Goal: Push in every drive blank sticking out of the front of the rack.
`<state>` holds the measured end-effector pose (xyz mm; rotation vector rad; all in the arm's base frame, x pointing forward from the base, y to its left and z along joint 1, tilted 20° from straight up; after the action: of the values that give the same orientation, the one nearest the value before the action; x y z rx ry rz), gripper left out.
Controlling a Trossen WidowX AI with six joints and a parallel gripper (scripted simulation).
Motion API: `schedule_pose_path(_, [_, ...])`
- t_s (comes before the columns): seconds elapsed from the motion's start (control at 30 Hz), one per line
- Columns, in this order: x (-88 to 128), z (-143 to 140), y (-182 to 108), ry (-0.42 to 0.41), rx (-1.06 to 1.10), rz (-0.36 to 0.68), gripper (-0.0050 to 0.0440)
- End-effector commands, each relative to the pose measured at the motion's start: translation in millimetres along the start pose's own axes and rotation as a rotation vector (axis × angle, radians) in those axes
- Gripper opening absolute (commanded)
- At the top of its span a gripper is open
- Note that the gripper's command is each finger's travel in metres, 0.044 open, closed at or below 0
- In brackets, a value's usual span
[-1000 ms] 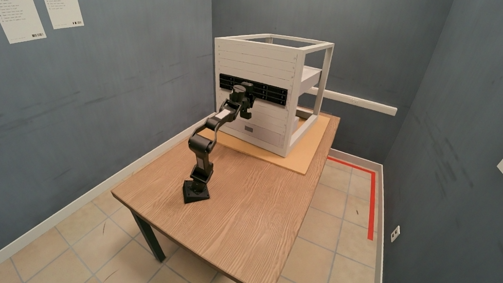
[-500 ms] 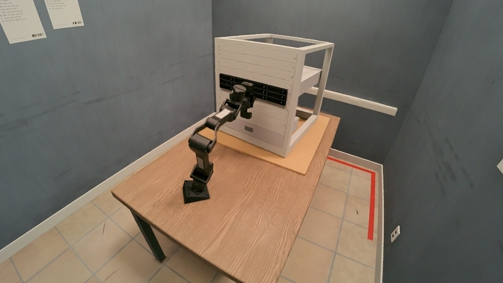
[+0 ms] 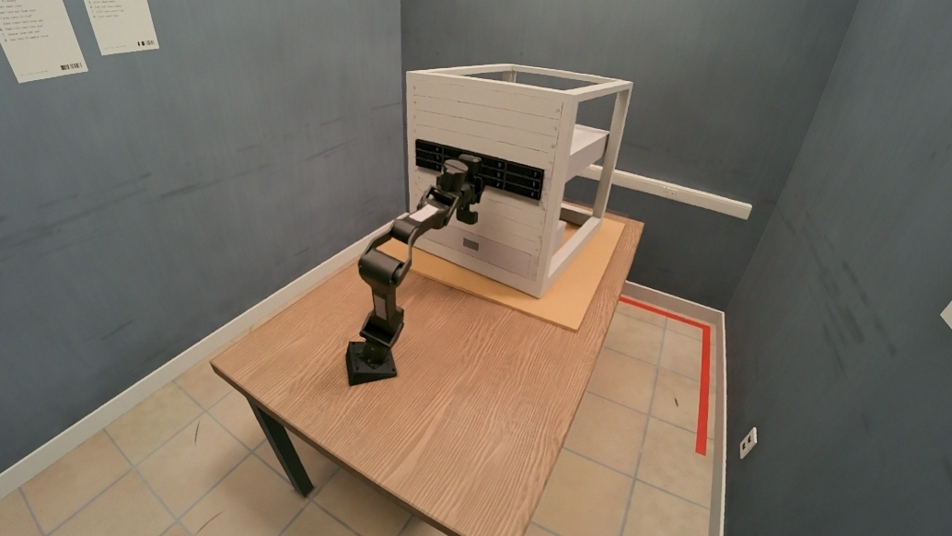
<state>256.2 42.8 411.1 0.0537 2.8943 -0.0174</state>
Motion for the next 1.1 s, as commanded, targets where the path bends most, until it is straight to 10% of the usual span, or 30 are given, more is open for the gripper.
schedule_pose_path(0.0, [-2.6,-9.9,-0.9,-0.026,-0.009,-0.002,-0.0050])
schedule_pose_path(1.07, [-5.6,-10.1,-0.8,-0.026,-0.009,-0.002,-0.0050])
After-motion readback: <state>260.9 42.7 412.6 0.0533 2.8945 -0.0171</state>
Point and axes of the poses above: the point midway between the two fingers, 35 mm back from their tips, its own x axis back along the fingers, its own z axis across the jaws, y = z × x, the point moved 7 cm from there along x, back along the fingers, and after that the axes turned 12 degrees about -x, right-handed, at the moved point
